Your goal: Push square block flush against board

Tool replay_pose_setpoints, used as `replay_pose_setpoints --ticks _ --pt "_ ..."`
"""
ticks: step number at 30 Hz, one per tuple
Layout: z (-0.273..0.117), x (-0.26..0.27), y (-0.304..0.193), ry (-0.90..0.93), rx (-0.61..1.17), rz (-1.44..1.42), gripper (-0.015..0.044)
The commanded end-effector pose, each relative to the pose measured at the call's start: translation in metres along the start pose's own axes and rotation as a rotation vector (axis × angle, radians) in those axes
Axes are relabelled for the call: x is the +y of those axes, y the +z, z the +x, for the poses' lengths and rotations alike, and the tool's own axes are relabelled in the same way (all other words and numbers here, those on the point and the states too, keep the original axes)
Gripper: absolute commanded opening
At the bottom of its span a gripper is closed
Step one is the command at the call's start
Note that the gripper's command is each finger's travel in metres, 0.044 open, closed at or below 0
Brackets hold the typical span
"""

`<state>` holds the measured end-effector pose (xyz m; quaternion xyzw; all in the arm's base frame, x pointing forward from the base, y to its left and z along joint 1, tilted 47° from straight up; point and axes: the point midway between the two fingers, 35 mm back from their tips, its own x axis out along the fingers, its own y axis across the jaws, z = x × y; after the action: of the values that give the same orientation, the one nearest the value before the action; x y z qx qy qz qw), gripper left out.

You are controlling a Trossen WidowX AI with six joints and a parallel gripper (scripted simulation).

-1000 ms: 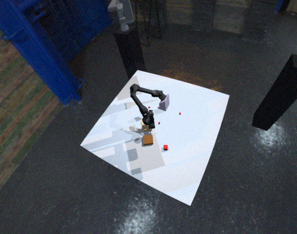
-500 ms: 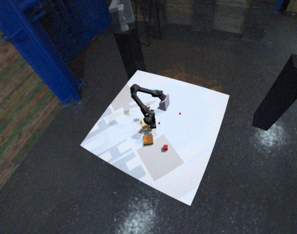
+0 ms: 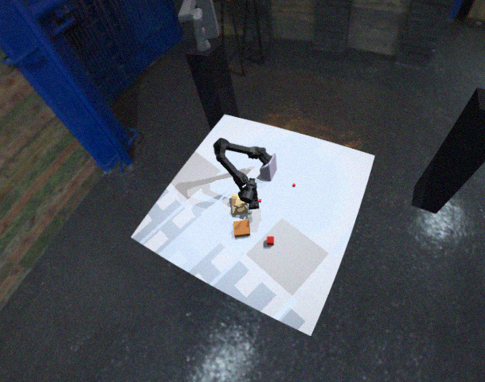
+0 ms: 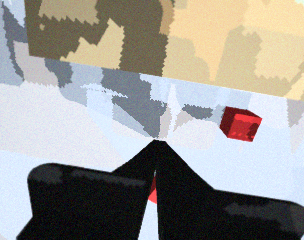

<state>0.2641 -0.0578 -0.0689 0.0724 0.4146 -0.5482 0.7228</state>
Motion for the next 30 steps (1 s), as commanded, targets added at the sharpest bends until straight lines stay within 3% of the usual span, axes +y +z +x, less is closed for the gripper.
replay_pose_setpoints --ticks 1,8,15,23,30 --pt "0.003 -0.004 -0.010 -0.012 0.007 -0.007 0.0000" --pt "0.003 -0.004 -0.010 -0.012 0.007 -0.007 0.0000" --pt "-0.053 -0.002 -0.005 -0.012 0.007 -0.006 0.0000" --pt "-0.053 -0.003 -0.003 -0.012 0.008 -0.029 0.0000" --pt "-0.054 -0.013 0.016 -0.006 0.016 -0.264 0.0000"
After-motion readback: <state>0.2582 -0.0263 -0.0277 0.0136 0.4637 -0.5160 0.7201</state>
